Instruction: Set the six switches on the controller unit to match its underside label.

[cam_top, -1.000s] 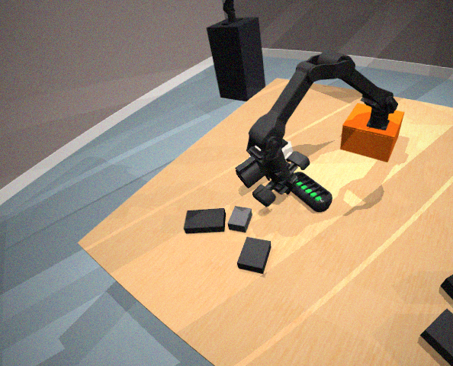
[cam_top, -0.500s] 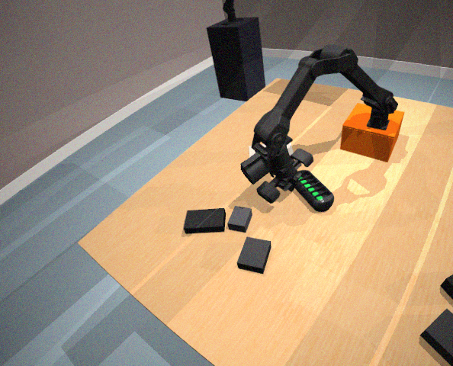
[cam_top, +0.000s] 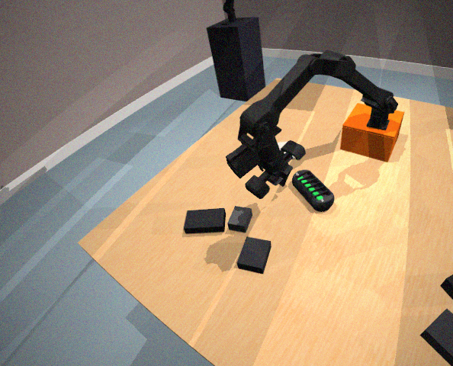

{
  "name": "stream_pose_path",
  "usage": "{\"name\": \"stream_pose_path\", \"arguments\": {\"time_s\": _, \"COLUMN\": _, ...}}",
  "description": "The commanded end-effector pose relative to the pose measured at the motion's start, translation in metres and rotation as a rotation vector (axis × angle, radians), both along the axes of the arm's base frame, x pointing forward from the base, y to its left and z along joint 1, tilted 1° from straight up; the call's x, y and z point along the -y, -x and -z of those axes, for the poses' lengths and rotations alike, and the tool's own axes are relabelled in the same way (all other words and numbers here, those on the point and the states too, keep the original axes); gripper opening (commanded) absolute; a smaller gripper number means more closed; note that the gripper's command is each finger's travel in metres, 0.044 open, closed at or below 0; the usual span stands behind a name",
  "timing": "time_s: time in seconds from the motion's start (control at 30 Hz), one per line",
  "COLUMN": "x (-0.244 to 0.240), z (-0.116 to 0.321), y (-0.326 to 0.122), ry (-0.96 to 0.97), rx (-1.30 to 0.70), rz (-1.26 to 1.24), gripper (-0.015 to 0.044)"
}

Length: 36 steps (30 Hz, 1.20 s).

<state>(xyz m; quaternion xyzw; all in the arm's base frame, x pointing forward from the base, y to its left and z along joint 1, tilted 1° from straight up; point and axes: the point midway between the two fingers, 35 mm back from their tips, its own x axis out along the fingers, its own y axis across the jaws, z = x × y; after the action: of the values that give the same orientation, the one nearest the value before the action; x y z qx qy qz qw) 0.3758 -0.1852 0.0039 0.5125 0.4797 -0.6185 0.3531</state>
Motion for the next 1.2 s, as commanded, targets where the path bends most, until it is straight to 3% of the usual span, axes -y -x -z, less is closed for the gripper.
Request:
{"name": "stream_pose_path", "arguments": {"time_s": 0.0, "x": -0.001, "z": -0.004, "y": -0.002, "ry": -0.002, "rx": -0.002, "rz": 0.006, "gripper": 0.0000}}
{"name": "stream_pose_path", "arguments": {"time_s": 0.57, "x": -0.070, "z": -0.008, "y": 0.008, "ry": 0.152, "rx": 0.201, "rz": 0.100, "gripper": 0.0000}}
{"name": "stream_pose_path", "arguments": {"time_s": 1.17, "x": -0.139, "z": 0.002, "y": 0.062, "ry": 0.211, "rx": 0.467, "rz": 0.230, "gripper": 0.0000}}
